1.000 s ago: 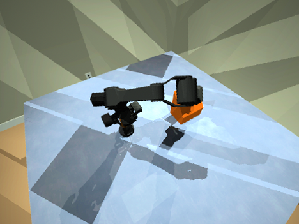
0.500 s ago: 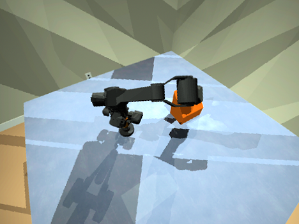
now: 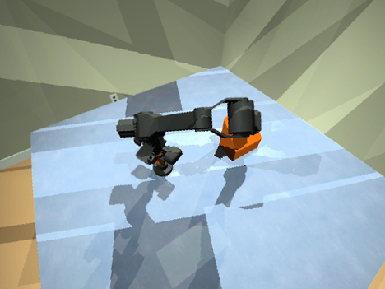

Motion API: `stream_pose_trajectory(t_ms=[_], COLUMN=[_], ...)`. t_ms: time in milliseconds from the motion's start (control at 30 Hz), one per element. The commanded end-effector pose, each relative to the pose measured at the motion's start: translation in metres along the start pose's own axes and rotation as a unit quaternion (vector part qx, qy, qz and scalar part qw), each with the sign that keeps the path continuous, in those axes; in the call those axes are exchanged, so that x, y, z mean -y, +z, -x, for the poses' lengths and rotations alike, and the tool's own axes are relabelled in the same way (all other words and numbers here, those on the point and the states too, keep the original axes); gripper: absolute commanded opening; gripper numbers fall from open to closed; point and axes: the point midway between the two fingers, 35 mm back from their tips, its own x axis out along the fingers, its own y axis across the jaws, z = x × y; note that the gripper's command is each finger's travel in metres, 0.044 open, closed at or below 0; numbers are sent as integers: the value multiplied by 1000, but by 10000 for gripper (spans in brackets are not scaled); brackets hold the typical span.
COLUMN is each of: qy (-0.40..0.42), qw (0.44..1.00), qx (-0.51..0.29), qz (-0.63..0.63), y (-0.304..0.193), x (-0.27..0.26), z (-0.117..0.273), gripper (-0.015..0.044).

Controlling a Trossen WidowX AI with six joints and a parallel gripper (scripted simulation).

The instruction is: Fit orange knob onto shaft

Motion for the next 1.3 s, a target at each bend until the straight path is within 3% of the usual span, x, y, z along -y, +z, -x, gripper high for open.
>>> stream_pose_trajectory(t_ms=[0, 800, 1033, 1267], qy=[-1, -1, -1, -1], qw=[1000, 1000, 995, 994], qx=[-1, -1, -1, -1], qz=[-4, -4, -103, -108], y=[-2, 0, 1, -1], x=[2, -1, 1, 2], z=[-1, 3, 2, 0], gripper=[0, 0, 0, 0])
